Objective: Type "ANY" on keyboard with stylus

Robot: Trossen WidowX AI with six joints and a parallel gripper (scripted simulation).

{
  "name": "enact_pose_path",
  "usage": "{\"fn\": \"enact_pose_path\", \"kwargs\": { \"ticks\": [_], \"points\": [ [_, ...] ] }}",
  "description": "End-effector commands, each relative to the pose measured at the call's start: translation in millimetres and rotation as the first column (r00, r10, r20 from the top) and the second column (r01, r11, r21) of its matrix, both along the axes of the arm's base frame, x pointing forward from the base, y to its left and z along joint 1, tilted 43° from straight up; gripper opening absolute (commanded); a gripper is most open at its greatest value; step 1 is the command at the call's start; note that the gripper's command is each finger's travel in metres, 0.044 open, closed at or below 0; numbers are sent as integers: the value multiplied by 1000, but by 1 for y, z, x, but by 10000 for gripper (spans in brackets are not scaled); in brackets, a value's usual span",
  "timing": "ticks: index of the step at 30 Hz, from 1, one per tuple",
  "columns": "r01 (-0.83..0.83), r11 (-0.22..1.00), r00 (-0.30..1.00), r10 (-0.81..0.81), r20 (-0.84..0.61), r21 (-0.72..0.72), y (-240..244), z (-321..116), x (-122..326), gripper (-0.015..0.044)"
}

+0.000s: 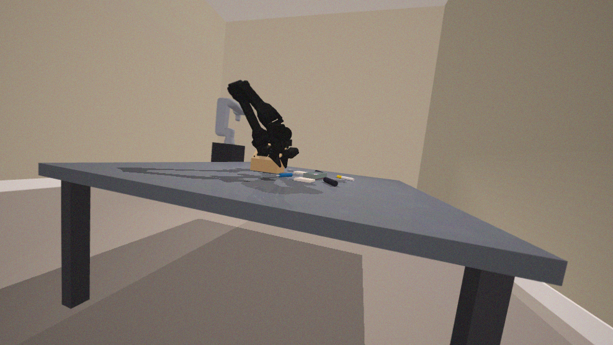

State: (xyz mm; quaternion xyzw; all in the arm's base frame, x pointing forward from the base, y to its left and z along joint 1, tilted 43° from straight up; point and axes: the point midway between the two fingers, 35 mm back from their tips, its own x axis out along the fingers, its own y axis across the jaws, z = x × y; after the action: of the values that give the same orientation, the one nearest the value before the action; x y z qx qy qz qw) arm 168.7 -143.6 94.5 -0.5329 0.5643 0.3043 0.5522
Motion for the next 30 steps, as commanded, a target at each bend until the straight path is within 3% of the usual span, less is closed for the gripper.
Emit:
{"fn": "enact_pose_path", "kwargs": {
  "ticks": [1,30],
  "points": [
    [-5,1000,1000,5,-3,5,-1,-4,-1,150],
    [-5,1000,1000,5,-4,4,-22,-25,0,150]
  ]
}}
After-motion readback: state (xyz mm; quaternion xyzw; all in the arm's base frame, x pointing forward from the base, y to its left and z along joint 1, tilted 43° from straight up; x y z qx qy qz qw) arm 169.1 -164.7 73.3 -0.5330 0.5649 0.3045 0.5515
